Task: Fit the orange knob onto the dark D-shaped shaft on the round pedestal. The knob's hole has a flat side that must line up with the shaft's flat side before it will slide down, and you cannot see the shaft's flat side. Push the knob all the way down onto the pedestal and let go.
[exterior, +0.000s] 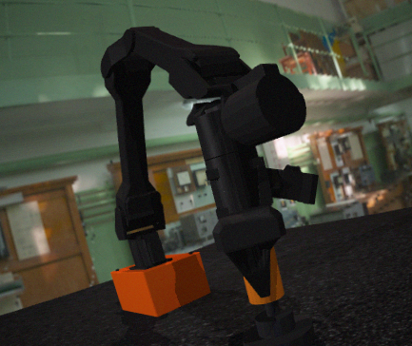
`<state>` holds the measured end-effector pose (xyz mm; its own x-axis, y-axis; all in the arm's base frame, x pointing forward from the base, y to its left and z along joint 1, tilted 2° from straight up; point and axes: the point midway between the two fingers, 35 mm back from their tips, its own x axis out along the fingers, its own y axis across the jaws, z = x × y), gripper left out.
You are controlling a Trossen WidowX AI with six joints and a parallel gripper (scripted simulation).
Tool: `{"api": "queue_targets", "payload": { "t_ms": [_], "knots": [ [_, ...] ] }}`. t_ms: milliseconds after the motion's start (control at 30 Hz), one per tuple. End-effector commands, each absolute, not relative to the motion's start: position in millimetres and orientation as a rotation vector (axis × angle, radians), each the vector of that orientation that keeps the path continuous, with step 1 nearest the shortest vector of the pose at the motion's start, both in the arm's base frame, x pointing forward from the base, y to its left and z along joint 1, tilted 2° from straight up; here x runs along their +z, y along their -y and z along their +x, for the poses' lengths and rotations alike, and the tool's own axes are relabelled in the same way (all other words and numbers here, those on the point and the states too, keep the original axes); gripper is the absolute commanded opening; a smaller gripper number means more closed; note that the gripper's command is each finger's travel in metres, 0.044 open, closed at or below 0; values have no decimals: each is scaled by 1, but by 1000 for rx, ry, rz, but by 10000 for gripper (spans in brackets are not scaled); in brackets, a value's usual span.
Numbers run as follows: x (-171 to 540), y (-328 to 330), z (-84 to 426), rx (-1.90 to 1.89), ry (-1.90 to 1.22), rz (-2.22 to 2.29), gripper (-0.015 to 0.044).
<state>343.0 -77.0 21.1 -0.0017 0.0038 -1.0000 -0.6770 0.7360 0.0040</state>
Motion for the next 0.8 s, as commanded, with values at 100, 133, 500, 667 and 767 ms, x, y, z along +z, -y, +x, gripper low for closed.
{"api": "queue_targets", "payload": {
  "t_ms": [100,133,500,667,767],
  "knots": [
    [20,78,347,585,-1485,-587,0],
    [20,78,348,585,-1485,-587,0],
    [20,79,352,585,-1485,-587,0],
    [18,79,352,585,-1485,-587,0],
    [18,79,352,585,-1485,-587,0]
  ]
}}
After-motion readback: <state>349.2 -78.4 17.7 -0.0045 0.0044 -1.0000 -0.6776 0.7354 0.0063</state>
